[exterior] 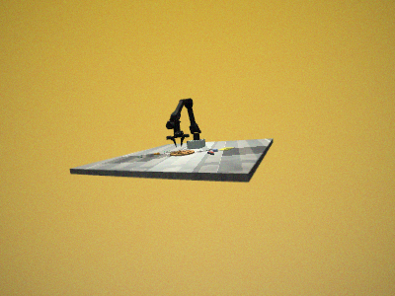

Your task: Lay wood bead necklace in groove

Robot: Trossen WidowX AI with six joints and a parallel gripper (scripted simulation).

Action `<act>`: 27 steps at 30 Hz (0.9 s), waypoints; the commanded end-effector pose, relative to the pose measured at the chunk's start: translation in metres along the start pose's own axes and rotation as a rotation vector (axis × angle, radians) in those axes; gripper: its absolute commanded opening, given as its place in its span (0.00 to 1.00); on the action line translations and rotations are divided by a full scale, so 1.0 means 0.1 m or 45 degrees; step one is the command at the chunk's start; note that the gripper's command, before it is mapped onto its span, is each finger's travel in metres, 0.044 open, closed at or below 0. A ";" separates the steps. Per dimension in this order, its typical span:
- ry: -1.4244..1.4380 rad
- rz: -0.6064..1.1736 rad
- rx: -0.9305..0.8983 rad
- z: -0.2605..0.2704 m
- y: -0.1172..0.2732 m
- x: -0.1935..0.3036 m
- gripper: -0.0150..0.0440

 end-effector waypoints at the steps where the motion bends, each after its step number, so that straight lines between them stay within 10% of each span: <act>1: 0.026 -0.004 0.002 0.00 -0.02 -0.01 0.46; 27: 0.025 -0.005 0.003 -0.01 -0.34 -0.02 0.46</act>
Point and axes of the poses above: the point midway between the two fingers, 35 mm back from their tips, its own y axis back along the fingers, its own z axis across the jaws, x = y × z, the point moved 4 cm from there along y, back along the fingers, and after that the axes turned 10 degrees about -y, right-handed, at the moved point
